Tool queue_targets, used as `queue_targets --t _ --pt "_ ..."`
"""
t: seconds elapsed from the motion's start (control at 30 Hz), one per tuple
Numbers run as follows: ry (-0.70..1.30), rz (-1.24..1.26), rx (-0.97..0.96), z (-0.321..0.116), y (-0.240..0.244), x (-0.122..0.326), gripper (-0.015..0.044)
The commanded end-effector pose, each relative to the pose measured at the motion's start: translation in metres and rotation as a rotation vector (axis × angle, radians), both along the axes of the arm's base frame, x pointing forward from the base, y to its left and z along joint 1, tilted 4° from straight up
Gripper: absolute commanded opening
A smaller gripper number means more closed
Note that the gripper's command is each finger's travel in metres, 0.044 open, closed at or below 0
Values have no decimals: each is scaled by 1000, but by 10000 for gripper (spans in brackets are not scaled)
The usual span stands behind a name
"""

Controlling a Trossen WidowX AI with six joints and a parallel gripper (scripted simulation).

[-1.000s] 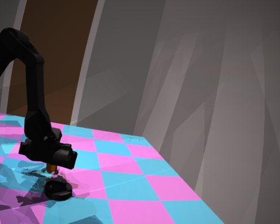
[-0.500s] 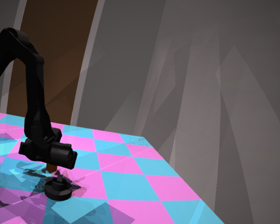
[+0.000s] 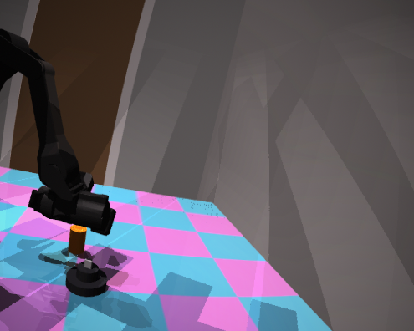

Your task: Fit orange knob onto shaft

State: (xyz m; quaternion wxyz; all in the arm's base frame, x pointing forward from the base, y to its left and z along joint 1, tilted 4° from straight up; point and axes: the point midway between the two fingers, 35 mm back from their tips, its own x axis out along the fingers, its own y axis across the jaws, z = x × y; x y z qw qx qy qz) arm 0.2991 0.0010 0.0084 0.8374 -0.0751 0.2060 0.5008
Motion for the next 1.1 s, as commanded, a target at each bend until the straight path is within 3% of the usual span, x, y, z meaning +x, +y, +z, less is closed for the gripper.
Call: queue_targets --t 0.0,0.2,0.4,0.57,0.93,1.07 --pt "-28 -1 -16 38 -2 5 440" --pt "74 27 -115 34 2 7 440" --pt "406 87 -600 32 5 6 440" --pt "521 64 -995 60 -5 3 440" --pt "530 50 -1006 62 -6 3 440" --pt "675 -207 -931 60 -6 3 440"
